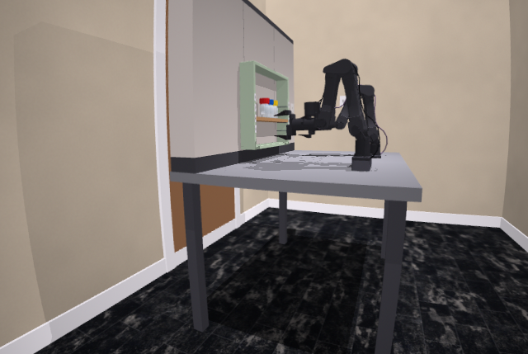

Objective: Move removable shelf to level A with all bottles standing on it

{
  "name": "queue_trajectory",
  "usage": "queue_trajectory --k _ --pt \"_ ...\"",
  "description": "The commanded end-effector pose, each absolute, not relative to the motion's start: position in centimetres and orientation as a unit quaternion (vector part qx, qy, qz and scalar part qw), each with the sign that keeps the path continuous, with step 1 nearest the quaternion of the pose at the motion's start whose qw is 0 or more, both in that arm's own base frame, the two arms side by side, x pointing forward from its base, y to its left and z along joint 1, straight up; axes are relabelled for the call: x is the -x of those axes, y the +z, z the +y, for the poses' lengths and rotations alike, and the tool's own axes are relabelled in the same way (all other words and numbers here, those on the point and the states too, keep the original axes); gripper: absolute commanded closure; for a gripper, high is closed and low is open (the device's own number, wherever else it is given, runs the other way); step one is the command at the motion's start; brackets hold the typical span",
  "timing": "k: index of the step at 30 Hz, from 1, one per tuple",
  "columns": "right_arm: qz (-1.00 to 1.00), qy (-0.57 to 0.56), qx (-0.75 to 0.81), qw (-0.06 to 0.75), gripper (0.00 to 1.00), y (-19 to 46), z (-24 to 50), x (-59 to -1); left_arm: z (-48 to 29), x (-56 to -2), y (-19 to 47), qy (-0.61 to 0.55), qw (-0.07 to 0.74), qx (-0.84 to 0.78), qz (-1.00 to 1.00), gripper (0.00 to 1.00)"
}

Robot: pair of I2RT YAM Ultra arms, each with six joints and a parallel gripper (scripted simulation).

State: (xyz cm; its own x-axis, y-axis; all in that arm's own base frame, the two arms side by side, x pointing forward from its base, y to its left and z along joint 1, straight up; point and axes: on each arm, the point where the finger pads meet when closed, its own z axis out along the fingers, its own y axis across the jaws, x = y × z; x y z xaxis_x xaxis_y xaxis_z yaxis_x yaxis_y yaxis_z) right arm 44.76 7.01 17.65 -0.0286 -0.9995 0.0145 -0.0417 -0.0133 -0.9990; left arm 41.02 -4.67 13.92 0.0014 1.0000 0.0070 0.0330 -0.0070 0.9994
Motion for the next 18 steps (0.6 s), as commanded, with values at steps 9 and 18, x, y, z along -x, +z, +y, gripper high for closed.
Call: queue_trajectory --k 9,18 --pt "0.507 -0.507 0.492 0.492 0.0 19.1 7.0 -45.7 -4.6 -41.9 15.0 0.5 0.5 -0.5 0.5 0.0" --pt "0.507 -0.507 0.492 0.492 0.0 20.8 7.0 -45.7 -4.6 -41.9 16.7 0.5 0.5 -0.5 0.5 0.0"
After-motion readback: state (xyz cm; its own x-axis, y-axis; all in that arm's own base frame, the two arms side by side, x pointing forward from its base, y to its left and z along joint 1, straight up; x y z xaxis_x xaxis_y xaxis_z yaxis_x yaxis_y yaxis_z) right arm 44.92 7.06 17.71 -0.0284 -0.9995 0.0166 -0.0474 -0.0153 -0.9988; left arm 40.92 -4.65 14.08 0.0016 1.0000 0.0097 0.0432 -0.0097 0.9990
